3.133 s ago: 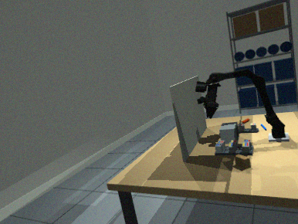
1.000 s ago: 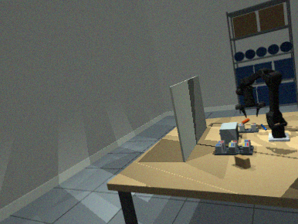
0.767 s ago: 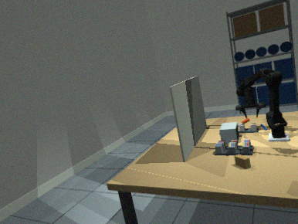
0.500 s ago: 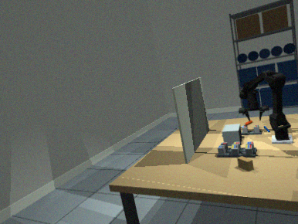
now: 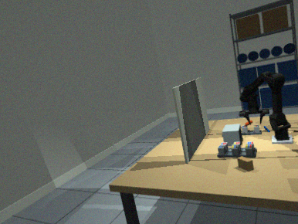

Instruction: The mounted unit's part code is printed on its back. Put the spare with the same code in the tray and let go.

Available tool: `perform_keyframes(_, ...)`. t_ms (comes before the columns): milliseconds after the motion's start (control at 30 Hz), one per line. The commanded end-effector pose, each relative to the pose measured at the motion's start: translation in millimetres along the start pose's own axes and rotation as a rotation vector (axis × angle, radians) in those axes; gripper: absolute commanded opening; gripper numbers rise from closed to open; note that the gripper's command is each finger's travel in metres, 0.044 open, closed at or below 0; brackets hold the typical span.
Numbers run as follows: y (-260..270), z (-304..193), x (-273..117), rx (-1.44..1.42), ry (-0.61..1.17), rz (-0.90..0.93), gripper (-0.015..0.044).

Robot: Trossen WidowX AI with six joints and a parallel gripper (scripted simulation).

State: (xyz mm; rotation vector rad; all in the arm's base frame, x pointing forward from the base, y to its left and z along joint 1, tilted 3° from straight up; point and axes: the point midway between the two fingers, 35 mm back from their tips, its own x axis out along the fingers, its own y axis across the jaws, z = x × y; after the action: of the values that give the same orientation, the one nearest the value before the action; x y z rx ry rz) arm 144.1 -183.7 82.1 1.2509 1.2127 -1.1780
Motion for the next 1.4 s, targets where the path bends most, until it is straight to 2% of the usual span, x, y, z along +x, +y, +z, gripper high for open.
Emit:
perform_keyframes(0,-1,0,8,-0.002,0.000,-0.003,0.0300)
perform_keyframes(800,-5,-3,47,-0.002,0.000,-0.003,0.0300)
perform_keyframes(1067,-5,-3,50,-0.002,0.000,-0.003,0.0300)
perform_keyframes(1267,-5,-3,49,0.000,0.003,-0.002,0.0142)
perform_keyframes(1367,-5,-3,49,0.000,0.003,-0.002,0.0123)
